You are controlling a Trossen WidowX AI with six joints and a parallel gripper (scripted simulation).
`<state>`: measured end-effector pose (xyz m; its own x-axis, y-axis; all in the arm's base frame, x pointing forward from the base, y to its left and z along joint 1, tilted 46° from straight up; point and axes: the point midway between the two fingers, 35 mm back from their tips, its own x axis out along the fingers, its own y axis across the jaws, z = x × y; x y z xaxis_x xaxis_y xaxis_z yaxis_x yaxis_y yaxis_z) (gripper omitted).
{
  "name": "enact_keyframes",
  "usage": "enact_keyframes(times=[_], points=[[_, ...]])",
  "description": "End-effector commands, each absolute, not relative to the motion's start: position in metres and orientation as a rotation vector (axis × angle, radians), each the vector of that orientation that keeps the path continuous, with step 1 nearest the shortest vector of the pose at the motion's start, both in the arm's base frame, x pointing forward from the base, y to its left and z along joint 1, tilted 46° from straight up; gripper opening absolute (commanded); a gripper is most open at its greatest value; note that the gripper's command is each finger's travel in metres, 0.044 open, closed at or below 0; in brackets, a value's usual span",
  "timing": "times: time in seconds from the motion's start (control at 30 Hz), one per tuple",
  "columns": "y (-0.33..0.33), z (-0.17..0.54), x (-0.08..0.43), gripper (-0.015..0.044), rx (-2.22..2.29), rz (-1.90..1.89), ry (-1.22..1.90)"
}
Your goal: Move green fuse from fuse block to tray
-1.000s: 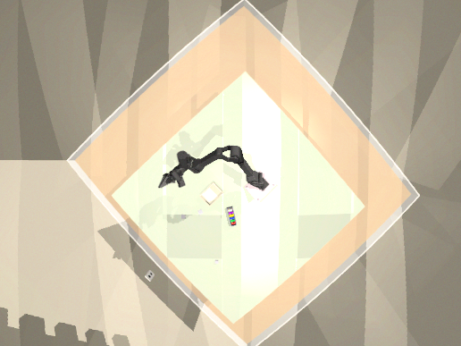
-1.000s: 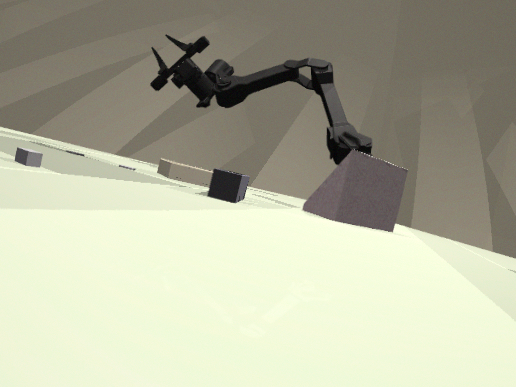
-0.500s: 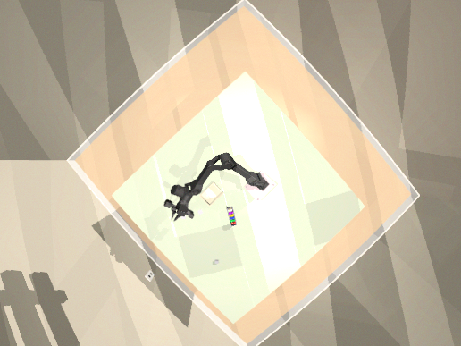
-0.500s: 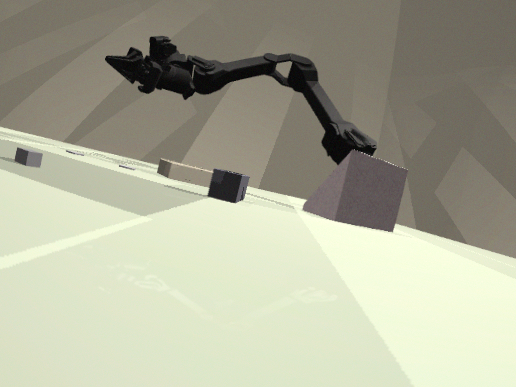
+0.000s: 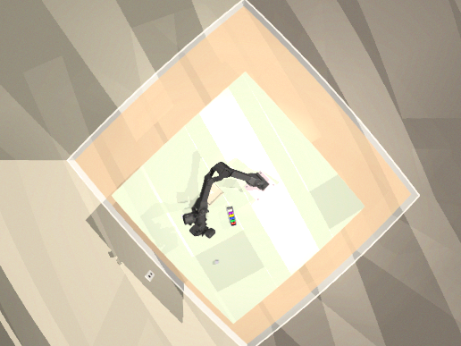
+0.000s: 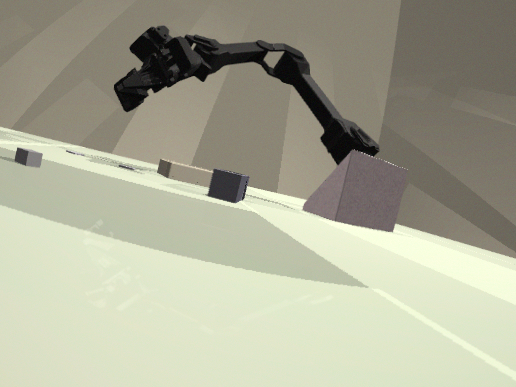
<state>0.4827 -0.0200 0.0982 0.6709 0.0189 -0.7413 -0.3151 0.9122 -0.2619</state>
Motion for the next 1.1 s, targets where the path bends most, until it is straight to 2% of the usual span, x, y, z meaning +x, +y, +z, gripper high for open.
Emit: enact_keyframes(times=[0.0, 0.23, 0.43, 1.07], points=[[0.003, 0.045, 0.452, 0.0066, -0.200, 0.027, 1.079], [0.031, -0.010, 0.374, 0.0066, -0.058, -0.511, 1.368], [0.038, -0.013, 0.321, 0.0066, -0.154, -0.968, 1.263], [0.035, -0.011, 0.318, 0.0066, -0.171, -1.009, 1.231]])
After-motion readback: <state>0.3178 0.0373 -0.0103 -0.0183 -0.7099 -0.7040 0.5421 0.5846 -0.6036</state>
